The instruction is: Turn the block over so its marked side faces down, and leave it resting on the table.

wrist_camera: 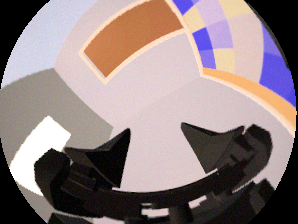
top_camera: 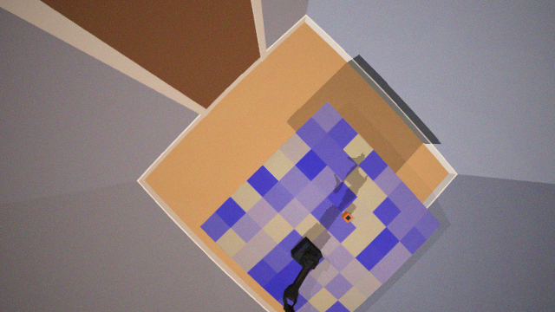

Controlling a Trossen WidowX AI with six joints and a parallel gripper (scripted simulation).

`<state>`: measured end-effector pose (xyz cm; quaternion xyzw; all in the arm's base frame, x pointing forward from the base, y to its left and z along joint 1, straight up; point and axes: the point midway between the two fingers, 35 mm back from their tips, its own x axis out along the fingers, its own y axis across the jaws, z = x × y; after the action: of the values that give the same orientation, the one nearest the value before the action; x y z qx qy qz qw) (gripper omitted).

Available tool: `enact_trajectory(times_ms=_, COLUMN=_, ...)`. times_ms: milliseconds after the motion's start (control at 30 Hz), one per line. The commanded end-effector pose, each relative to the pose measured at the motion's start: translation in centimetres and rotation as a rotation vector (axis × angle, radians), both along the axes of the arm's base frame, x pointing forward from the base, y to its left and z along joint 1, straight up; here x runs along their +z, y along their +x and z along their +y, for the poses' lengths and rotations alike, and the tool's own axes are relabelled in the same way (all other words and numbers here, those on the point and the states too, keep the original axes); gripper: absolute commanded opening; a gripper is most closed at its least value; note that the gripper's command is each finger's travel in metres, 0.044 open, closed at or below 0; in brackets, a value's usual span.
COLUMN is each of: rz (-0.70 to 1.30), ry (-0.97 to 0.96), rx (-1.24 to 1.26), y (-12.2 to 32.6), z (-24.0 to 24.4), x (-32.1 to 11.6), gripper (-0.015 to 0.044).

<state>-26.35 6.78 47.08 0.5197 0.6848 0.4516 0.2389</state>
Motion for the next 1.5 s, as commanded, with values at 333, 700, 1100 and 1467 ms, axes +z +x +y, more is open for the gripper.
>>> enact_trajectory(times_ms=333, rz=0.811, ry=-0.034, rx=0.034, y=12.3, z=3.9, x=7.9, gripper=0.0440)
enact_trajectory(times_ms=700, rz=1.459, ry=0.069, rx=0.030, y=26.7, z=6.4, x=10.8, gripper=0.0440)
enact_trajectory(times_ms=1100, rz=2.380, ry=0.364, rx=0.070, y=46.2, z=7.1, x=6.4, gripper=0.0440)
enact_trajectory(times_ms=1467, rz=3.111, ry=0.933, rx=0.092, y=60.2, z=5.1, x=-5.3, gripper=0.0440)
